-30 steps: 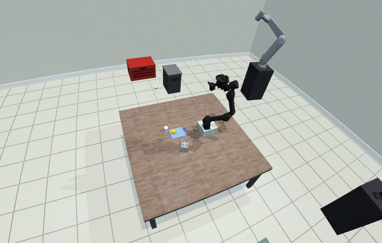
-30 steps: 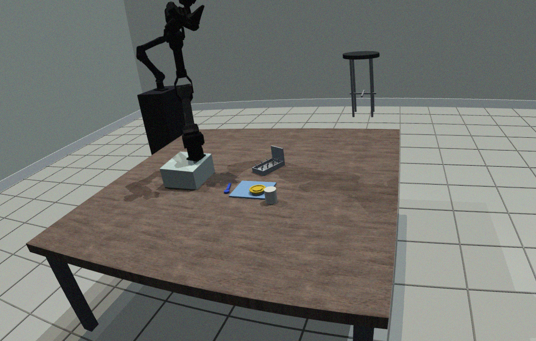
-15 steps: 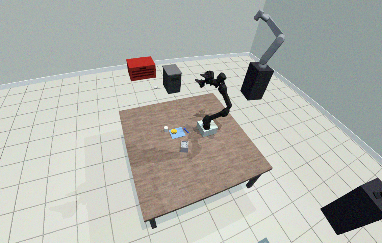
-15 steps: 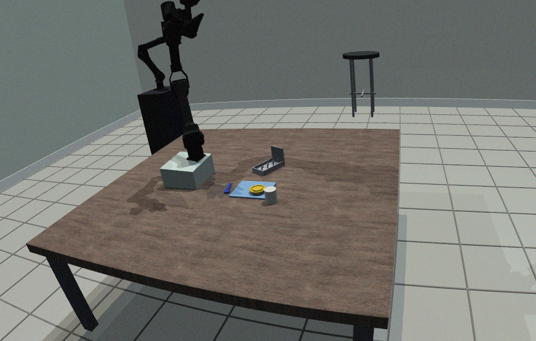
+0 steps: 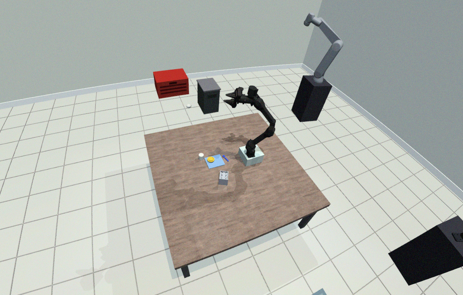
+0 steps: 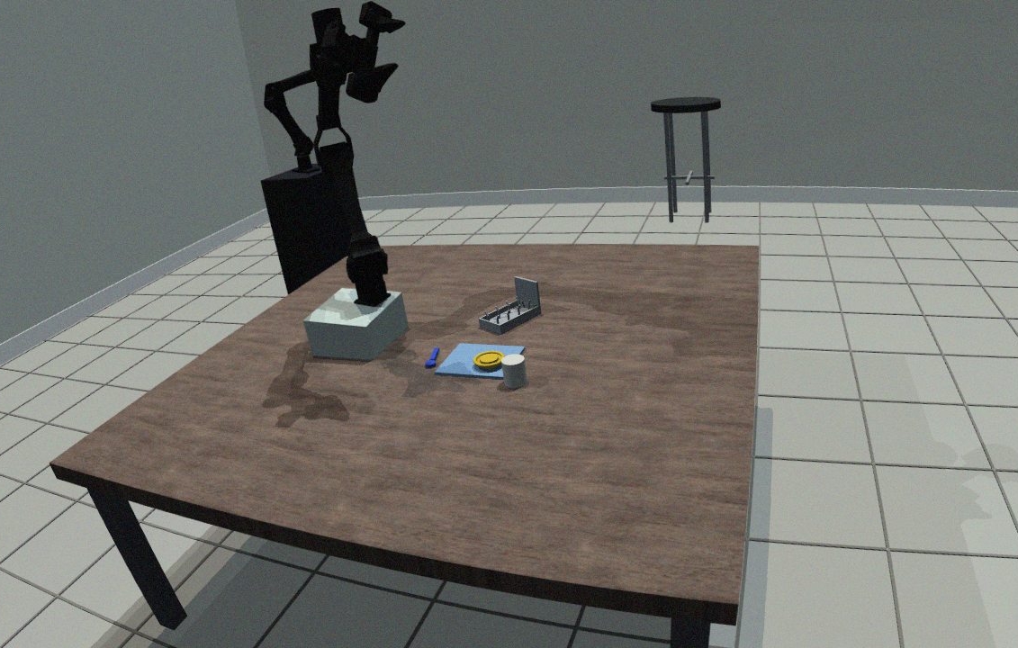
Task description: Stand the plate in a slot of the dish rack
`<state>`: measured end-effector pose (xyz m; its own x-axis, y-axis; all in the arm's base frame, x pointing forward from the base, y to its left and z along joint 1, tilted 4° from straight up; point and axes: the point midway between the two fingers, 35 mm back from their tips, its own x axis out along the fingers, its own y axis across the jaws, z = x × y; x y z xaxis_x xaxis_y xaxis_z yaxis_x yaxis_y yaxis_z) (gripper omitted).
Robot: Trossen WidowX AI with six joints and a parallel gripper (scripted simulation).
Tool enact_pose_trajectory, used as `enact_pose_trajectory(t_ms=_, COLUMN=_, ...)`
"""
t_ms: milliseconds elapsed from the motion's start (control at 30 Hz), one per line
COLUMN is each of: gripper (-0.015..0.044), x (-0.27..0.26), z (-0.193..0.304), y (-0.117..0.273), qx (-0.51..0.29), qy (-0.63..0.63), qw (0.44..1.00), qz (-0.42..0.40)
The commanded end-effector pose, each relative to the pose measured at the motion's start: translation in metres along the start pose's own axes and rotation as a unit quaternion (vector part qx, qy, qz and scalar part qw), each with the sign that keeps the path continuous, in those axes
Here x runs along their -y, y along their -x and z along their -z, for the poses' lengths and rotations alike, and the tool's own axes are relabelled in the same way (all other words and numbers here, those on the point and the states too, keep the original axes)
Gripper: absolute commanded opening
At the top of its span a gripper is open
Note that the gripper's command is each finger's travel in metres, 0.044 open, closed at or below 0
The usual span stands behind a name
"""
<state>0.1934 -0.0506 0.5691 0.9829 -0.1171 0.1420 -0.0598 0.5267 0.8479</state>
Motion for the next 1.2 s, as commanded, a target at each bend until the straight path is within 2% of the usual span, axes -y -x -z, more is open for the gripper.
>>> enact_pose_trajectory(t_ms=0, gripper=0.04, x=0.028, z=0.005, y=-0.022, qx=-0.023, qy=0.022, qw=0.999, qz=0.039)
enact_pose_trajectory(t_ms=600, gripper=0.04, x=0.127, z=0.039, y=-0.087, qx=-0.134, qy=0.117, qw=0.969, qz=0.174)
enact_pose_trajectory(t_ms=1167, gripper=0.04, x=0.221, z=0.096, y=-0.119, qx=-0.29, qy=0.229, qw=0.888, qz=0.274)
